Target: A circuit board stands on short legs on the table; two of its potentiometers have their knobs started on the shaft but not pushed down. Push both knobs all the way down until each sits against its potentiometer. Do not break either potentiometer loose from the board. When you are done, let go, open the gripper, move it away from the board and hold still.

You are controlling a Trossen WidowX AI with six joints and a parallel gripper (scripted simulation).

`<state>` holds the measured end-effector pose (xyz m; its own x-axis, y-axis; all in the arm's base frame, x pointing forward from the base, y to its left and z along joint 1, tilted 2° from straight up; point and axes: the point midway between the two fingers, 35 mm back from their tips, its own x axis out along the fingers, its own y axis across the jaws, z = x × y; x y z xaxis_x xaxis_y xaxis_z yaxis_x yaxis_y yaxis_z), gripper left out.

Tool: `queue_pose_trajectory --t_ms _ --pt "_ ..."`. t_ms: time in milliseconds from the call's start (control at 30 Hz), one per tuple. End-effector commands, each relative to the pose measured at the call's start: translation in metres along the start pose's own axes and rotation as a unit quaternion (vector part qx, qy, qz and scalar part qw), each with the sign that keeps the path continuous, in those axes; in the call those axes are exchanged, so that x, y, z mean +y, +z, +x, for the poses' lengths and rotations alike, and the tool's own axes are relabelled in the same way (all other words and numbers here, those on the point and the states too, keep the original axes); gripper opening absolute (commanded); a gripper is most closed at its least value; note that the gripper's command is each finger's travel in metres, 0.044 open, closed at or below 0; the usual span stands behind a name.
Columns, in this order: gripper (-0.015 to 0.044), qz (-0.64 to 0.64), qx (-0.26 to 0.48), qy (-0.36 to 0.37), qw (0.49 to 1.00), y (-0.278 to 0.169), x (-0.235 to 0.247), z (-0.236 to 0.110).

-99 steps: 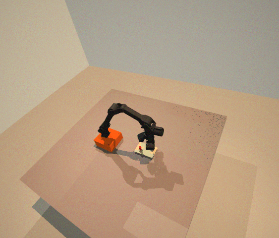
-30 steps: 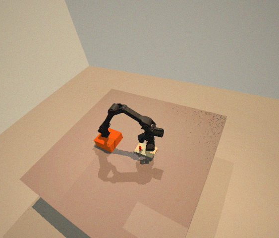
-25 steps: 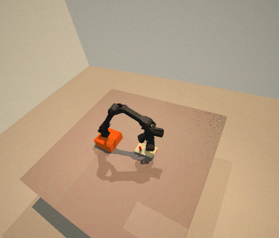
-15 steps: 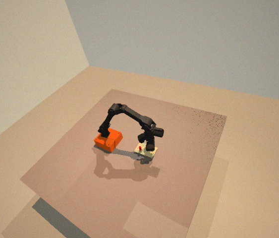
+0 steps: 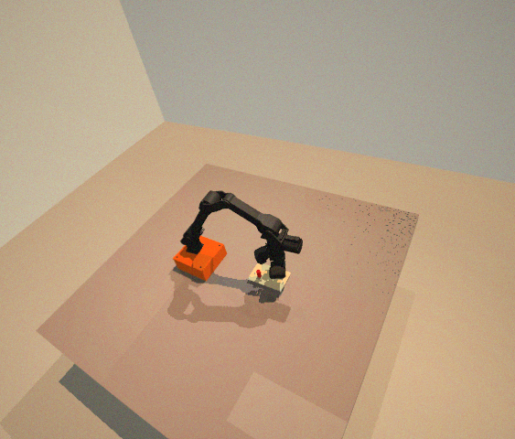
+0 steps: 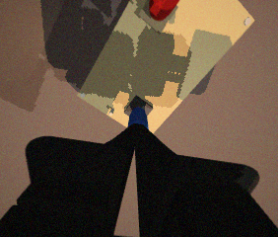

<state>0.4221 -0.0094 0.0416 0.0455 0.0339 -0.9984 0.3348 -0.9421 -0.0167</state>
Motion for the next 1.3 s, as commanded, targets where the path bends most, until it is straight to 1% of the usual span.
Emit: queue_pose_trajectory --t_ms 0,833,1267 --pt "0.0000 0.003 0.001 -0.002 1.000 -0.002 0.000 0.008" --pt "0.0000 0.003 0.001 -0.002 1.000 -0.002 0.000 0.008" --pt "0.0000 0.003 0.001 -0.002 1.000 -0.002 0.000 -0.009"
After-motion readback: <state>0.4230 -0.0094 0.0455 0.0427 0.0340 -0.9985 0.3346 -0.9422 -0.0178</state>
